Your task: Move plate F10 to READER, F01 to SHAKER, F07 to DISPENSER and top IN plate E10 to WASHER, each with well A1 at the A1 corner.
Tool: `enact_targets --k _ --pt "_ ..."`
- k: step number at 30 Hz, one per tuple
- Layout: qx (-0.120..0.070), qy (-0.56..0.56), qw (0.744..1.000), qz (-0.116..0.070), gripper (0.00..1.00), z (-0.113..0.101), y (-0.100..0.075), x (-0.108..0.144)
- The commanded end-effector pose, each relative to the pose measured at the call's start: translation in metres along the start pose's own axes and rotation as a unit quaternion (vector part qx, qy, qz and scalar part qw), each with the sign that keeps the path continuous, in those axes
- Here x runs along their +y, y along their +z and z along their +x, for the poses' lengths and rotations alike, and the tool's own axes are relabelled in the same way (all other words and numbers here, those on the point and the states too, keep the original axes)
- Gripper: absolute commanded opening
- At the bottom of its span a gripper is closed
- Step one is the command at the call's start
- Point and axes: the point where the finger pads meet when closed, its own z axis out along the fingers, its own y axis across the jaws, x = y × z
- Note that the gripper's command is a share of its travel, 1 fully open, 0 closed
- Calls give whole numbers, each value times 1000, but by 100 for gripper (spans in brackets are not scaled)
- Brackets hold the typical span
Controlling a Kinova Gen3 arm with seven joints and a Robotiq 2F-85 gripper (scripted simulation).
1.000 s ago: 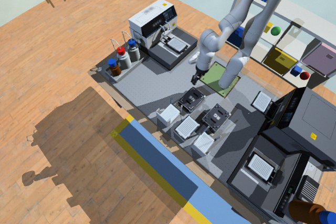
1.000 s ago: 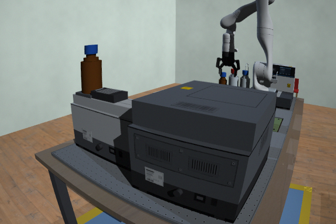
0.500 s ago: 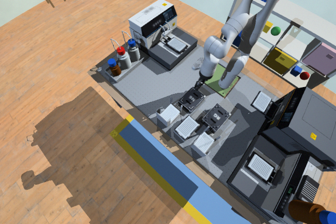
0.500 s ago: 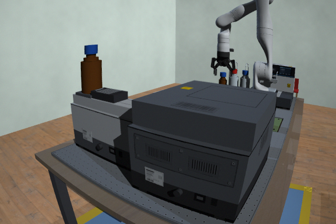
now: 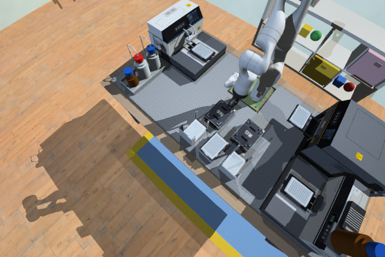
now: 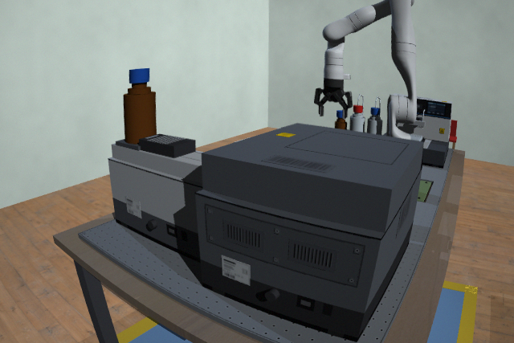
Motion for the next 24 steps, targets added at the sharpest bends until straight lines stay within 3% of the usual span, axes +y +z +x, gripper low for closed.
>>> enact_targets --k 1,11,24 --pt "1 0 1000 -2 100 -12 0 -6" --pt "1 0 1000 -2 100 -42 0 -21" --pt "1 0 1000 -2 100 -46 0 -23"
